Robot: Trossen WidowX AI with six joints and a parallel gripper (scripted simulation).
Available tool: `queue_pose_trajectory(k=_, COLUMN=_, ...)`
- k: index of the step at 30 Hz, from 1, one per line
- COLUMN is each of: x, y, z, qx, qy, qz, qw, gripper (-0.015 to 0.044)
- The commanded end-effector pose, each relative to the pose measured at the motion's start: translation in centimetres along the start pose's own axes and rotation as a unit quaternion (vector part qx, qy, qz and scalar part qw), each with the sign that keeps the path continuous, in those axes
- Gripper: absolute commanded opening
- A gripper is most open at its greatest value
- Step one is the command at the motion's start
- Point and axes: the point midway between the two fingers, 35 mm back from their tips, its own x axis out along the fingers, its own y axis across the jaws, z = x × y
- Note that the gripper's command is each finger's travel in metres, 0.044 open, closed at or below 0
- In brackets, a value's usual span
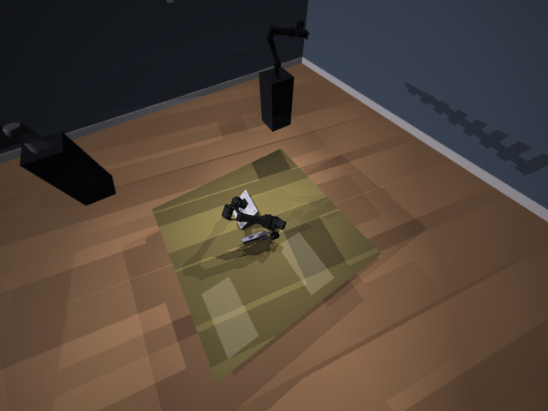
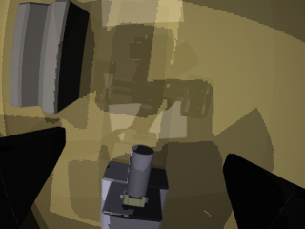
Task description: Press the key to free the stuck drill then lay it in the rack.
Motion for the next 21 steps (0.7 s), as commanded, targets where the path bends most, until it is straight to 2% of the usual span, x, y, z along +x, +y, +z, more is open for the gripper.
queue_pose_trajectory(k=1, x=0.9, y=0.1, z=-0.4, qx=-0.002, qy=0.003, qz=0.003, qw=1.0, gripper=0.044)
queue_pose_trajectory(k=21, x=4.0, y=0.1, z=-1.4, qx=-0.002, qy=0.005, qz=0.002, qw=1.0, gripper=0.044)
